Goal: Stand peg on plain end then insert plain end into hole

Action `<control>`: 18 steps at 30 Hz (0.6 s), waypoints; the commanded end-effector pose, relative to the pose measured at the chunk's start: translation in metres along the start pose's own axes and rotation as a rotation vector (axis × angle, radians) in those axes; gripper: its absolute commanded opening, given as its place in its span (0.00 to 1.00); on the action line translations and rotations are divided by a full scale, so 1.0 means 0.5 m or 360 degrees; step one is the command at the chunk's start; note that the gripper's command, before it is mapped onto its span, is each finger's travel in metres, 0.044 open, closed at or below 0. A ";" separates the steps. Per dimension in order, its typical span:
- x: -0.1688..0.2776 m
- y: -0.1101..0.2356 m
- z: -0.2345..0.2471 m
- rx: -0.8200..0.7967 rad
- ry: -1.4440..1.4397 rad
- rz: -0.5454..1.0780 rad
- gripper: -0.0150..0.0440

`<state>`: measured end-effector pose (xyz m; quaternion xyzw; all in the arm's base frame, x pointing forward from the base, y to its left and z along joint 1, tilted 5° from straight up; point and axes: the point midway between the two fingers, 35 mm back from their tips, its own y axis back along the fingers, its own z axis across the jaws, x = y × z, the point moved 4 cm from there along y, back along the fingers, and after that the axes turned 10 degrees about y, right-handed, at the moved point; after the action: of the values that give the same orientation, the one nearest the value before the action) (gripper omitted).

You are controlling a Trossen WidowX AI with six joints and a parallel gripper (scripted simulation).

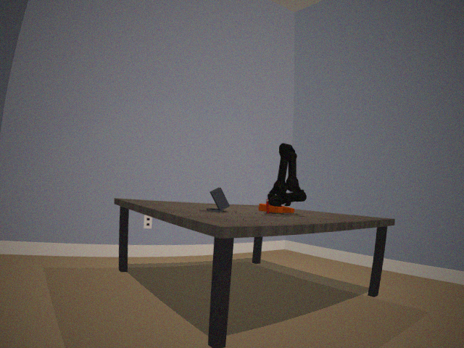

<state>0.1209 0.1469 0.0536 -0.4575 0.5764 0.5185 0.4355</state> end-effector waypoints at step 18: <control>0.009 0.009 0.000 0.0009 -0.0025 -0.0032 0.34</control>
<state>0.1166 0.1462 0.0517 -0.4582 0.5691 0.5156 0.4476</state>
